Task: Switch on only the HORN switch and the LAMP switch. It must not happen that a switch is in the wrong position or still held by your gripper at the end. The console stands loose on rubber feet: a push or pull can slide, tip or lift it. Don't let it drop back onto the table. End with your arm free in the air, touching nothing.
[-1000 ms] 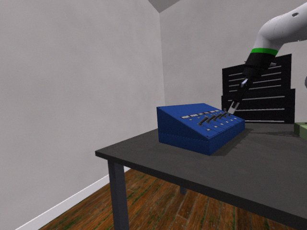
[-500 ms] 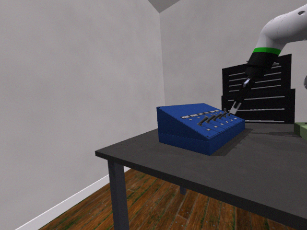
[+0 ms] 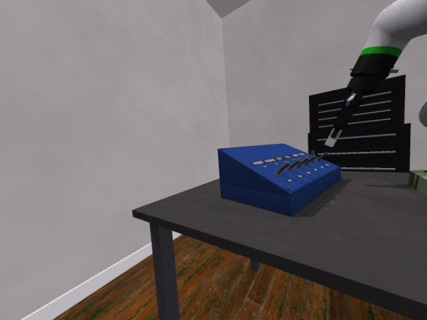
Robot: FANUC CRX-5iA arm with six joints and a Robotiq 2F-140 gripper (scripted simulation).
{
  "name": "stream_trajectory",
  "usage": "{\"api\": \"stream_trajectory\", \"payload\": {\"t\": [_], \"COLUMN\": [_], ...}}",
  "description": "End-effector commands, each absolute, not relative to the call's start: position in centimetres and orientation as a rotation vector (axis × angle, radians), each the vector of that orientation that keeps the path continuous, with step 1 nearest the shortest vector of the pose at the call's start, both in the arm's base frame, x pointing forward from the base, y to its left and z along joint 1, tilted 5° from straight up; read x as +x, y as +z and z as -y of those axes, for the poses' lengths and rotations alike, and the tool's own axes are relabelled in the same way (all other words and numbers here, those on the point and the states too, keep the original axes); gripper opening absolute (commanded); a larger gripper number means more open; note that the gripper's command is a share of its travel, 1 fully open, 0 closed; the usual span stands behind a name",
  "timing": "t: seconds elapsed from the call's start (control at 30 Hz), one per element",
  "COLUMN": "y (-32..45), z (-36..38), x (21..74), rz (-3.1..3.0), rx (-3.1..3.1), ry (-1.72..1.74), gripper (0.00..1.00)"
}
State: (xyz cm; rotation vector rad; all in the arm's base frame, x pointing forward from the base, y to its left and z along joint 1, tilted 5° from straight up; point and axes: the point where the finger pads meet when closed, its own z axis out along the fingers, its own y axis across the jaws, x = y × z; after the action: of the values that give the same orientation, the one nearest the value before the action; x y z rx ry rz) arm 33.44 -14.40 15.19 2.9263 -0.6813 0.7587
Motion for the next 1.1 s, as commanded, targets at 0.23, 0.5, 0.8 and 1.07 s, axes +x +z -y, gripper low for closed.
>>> {"api": "stream_trajectory", "payload": {"t": [0.23,0.5,0.8,1.07], "y": [19.4,19.6,19.7,19.7], "z": [13.5,12.3,4.4,-2.0], "x": [31.1,31.9,35.9,37.6], "rz": [0.682,0.685,0.692,0.688], "rx": [2.924,2.928,2.934,2.928], "ry": [0.758,0.747,0.714,0.729], "gripper": [0.00,0.00,0.00,0.00]}}
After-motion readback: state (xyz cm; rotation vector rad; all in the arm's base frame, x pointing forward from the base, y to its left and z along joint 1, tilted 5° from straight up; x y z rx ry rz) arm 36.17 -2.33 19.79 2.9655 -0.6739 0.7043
